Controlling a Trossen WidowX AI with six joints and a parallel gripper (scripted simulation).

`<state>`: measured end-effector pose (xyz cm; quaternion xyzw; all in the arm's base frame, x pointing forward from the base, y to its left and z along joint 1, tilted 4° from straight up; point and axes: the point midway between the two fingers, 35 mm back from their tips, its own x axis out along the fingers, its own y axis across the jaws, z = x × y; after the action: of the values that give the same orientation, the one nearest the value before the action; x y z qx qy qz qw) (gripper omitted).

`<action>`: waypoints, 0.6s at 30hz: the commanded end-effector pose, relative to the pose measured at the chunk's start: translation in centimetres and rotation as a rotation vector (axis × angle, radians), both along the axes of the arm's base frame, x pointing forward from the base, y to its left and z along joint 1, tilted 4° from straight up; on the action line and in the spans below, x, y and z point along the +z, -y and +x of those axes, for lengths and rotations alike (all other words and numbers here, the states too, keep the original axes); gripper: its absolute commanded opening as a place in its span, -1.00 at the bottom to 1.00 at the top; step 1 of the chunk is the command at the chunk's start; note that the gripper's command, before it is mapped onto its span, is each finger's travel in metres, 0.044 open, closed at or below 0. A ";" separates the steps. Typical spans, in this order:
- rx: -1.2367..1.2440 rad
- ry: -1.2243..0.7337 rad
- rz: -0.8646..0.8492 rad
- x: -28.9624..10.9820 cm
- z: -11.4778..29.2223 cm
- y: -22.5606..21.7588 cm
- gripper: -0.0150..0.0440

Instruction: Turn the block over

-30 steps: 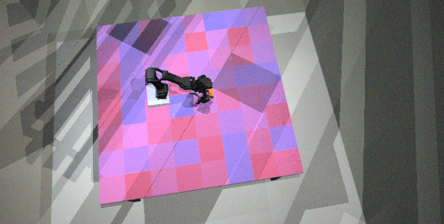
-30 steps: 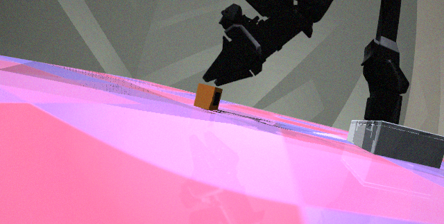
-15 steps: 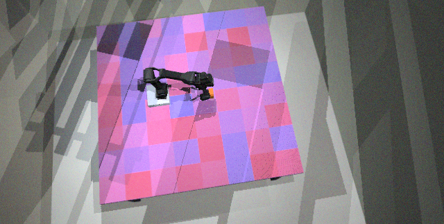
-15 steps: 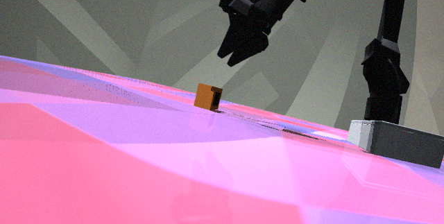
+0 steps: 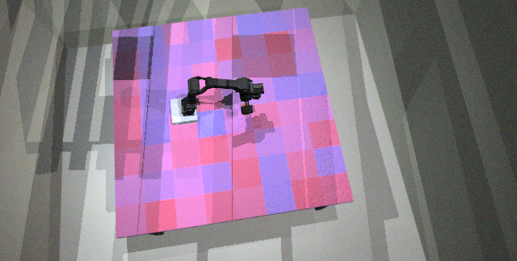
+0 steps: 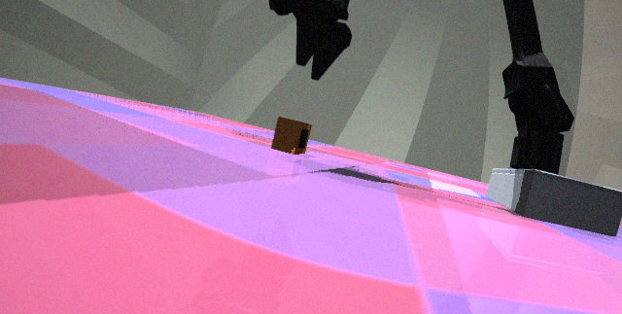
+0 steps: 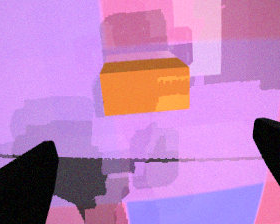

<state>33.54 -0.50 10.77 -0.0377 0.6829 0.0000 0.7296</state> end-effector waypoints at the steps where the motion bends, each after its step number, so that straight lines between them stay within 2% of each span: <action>1: -0.005 -0.018 -0.007 -1.0 0.2 0.1 1.00; 4: -0.005 -0.018 -0.007 -3.4 0.2 0.3 1.00; 18: -0.005 -0.018 -0.007 -5.3 0.3 0.4 1.00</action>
<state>33.91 -0.79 6.03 -0.0354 0.6872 -0.0033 0.7256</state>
